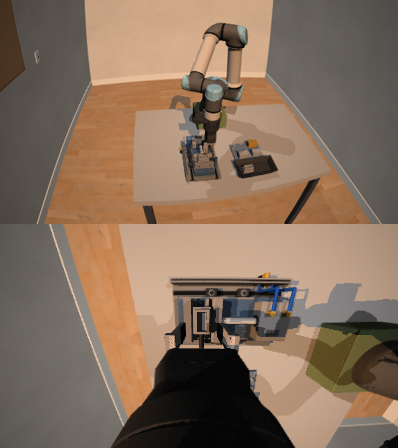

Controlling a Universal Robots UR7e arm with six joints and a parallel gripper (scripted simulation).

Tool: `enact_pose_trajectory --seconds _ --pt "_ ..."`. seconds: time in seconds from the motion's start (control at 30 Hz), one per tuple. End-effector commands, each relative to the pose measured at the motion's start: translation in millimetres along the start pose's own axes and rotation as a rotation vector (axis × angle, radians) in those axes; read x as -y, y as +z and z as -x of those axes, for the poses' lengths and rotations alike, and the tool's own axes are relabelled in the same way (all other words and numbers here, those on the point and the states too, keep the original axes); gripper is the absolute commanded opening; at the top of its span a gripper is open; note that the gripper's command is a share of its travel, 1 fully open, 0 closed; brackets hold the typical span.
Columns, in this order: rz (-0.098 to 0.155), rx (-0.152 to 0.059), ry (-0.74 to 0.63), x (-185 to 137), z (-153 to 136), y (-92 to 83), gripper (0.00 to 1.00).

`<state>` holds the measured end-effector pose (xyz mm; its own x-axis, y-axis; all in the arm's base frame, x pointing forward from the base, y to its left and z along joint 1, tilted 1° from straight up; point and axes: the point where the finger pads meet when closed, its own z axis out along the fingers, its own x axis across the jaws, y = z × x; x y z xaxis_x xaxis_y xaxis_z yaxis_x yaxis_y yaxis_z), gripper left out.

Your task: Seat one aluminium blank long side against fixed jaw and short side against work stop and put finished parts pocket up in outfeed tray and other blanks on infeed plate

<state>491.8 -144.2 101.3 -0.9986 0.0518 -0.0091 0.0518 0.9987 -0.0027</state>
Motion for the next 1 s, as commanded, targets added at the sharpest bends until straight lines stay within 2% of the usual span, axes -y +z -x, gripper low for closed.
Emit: enact_pose_trajectory --seconds 0.0,0.63,0.97 --pt "0.002 -0.002 0.001 0 -1 14.2 1.0" --pt "0.002 -0.002 0.001 1 -2 43.7 1.0" --pt "0.002 -0.002 0.001 1 -2 50.1 1.0"
